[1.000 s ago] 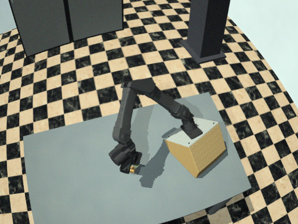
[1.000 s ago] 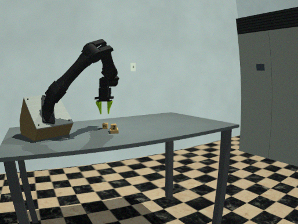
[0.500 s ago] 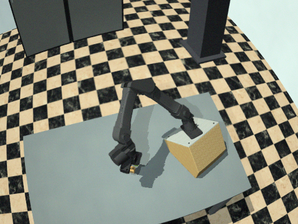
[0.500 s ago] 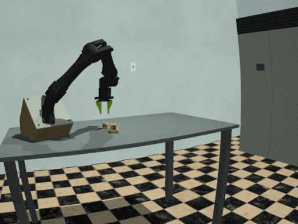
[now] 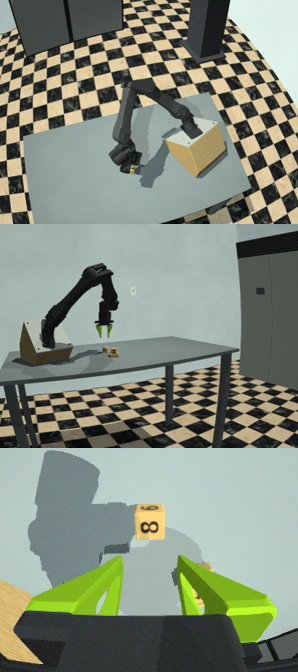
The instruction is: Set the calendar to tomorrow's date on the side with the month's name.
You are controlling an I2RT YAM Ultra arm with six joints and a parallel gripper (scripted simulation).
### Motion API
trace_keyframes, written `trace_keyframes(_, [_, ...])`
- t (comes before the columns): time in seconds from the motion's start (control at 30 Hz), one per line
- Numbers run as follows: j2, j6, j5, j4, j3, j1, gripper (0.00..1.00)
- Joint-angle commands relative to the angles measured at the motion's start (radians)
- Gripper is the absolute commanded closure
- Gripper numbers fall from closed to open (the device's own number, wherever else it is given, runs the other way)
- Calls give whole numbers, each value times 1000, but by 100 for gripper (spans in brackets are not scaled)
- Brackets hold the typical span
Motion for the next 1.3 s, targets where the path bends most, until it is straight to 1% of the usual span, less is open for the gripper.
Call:
trace_keyframes(0.0, [-31, -10, 0, 10, -9, 37, 55])
trace_keyframes(0.27, [-28, -17, 1, 27, -19, 32, 55])
trace_keyframes(0.3, [-30, -19, 0, 31, 3, 31, 55])
trace_keyframes(0.4, [-23, -26, 1, 43, -29, 25, 55])
trace_keyframes(0.53, [7, -38, 2, 65, -25, 7, 55])
trace_keyframes(0.57, [5, -41, 3, 70, -41, -1, 55])
trace_keyframes(0.67, [16, -52, 4, 90, -40, -3, 55])
trace_keyframes(0.73, [8, -60, 2, 103, -54, 0, 55])
trace_keyframes(0.83, [11, -64, 2, 111, -54, -5, 55])
trace_keyframes(0.87, [17, -70, 3, 123, -21, -16, 55])
trace_keyframes(0.97, [27, -83, 4, 145, -71, -33, 55])
trace_keyframes(1.03, [30, -91, 4, 159, -72, -24, 55])
trace_keyframes(1.07, [33, -95, 3, 166, -58, -26, 55])
trace_keyframes(1.13, [23, -102, 3, 180, -83, -34, 55])
trace_keyframes(1.2, [44, -110, 4, 192, -70, -54, 55])
trace_keyframes(1.27, [37, -116, 4, 204, -91, -53, 55])
